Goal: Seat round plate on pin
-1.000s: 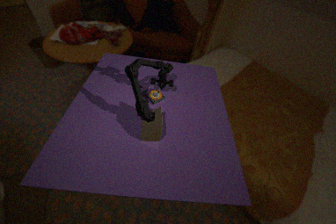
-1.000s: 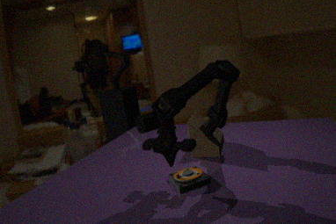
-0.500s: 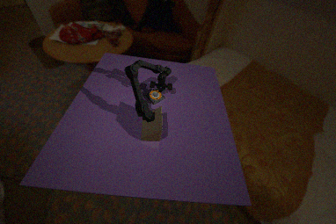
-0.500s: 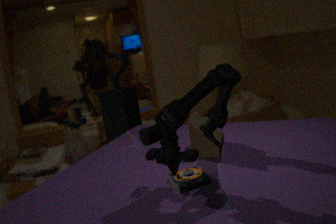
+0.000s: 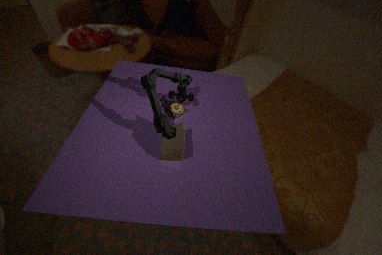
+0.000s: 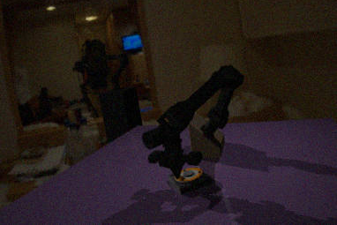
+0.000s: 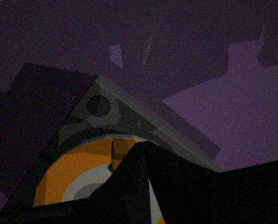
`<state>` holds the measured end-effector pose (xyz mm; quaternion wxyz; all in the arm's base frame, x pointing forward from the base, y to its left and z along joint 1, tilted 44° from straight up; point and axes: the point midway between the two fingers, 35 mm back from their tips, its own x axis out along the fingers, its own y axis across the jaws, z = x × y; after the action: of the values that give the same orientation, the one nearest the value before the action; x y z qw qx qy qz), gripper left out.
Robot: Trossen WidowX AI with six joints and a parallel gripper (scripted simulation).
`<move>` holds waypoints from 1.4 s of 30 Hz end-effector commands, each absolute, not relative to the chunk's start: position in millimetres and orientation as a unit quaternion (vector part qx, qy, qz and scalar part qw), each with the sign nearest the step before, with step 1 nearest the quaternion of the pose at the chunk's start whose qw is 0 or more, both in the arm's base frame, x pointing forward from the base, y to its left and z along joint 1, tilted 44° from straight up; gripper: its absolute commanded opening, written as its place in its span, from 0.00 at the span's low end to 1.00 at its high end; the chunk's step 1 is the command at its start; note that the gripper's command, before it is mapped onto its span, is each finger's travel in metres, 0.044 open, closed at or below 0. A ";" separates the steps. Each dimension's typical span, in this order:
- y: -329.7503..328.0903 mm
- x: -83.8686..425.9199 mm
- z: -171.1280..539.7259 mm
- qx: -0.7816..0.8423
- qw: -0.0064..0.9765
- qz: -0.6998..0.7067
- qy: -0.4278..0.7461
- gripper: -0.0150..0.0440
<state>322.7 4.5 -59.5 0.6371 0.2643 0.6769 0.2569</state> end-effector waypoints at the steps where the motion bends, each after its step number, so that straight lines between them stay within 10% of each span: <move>1: 8.4 328.3 -53.8 0.265 0.640 0.258 0.674 0.25; 42: 22.2 326.9 -10.8 0.265 0.639 0.258 0.674 0.25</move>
<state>322.5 32.6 -20.4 0.6318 0.2674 0.6801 0.2584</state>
